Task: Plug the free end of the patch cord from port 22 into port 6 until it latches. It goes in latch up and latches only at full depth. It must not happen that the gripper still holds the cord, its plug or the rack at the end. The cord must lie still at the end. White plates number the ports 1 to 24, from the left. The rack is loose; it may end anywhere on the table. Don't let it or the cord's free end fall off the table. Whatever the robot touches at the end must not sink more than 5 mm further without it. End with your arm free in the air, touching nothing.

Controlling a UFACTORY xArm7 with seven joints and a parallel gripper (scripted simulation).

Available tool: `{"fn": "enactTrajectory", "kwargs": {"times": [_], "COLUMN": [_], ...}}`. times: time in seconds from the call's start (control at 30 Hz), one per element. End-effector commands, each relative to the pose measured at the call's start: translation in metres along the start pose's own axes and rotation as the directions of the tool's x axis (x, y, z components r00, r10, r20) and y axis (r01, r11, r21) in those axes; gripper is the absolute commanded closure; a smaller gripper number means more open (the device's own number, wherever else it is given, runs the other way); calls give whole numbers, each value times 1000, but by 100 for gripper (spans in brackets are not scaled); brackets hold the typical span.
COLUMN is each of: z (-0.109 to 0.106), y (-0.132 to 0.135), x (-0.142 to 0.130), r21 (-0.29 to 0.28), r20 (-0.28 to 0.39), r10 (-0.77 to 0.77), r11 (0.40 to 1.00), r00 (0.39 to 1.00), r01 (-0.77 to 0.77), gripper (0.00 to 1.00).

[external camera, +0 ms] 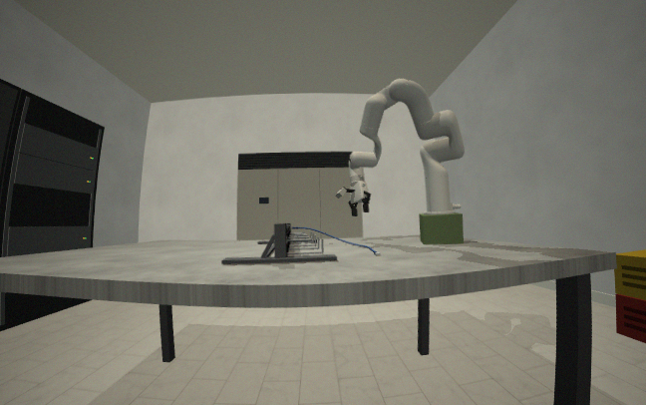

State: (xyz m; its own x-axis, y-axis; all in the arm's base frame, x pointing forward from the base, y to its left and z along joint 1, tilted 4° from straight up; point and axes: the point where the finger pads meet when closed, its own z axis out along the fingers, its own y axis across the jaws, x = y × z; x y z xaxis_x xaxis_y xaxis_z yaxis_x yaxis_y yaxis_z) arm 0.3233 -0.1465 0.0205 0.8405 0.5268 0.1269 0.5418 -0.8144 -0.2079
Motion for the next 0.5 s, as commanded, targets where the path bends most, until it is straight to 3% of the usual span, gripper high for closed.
{"fn": "enactTrajectory", "kwargs": {"times": [0.0, 0.33, 0.37, 0.47], "z": [12, 13, 25, 25], "y": [-18, -19, -42, -42], "x": [32, 33, 62, 63], "r21": [-11, -11, -18, -18], "r20": [48, 49, 90, 90], "r10": [-108, -111, -216, -217], "r11": [994, 994, 976, 976], "r00": [993, 993, 972, 972], "r01": [109, 111, 218, 219], "gripper": [0, 0, 0, 0]}}
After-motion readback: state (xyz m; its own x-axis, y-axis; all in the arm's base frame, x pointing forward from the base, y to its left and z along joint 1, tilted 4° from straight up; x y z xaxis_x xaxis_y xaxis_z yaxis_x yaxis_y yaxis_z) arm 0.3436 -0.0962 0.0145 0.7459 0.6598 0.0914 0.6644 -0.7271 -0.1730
